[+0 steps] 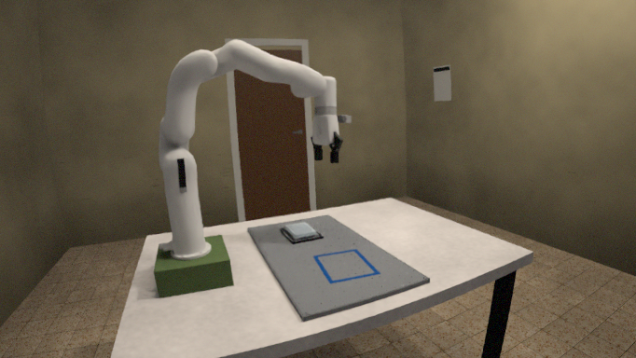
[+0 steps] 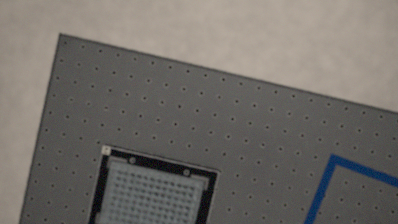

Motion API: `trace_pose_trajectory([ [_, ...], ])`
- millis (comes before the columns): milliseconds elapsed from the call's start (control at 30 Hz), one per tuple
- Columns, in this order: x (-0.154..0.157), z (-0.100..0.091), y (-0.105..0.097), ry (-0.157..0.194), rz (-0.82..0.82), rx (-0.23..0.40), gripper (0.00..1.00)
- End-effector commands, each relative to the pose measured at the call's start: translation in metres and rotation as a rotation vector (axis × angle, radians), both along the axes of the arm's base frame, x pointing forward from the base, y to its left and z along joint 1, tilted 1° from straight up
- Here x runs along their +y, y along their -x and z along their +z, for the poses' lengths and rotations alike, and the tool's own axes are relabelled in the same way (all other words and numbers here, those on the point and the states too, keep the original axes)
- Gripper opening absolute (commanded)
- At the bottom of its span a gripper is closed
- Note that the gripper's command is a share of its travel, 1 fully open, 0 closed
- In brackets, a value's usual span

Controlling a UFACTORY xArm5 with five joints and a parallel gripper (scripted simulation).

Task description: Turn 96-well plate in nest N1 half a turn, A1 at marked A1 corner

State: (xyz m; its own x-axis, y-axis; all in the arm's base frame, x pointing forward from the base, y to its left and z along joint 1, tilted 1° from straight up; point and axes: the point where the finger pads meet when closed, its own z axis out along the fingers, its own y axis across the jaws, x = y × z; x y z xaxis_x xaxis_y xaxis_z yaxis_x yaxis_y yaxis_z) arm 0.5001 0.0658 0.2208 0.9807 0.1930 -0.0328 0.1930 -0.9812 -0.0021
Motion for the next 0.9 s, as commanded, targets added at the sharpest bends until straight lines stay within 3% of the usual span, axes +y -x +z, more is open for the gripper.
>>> trace_pose_trajectory([
  [0, -0.005, 0.006, 0.006, -0.001, -0.015, -0.009, 1.0],
  [700, -0.054, 0.029, 0.077, -0.002, -0.15, -0.03, 1.0],
  [867, -0.04, 0.008, 0.077, -0.003, 0.017, -0.029, 1.0],
])
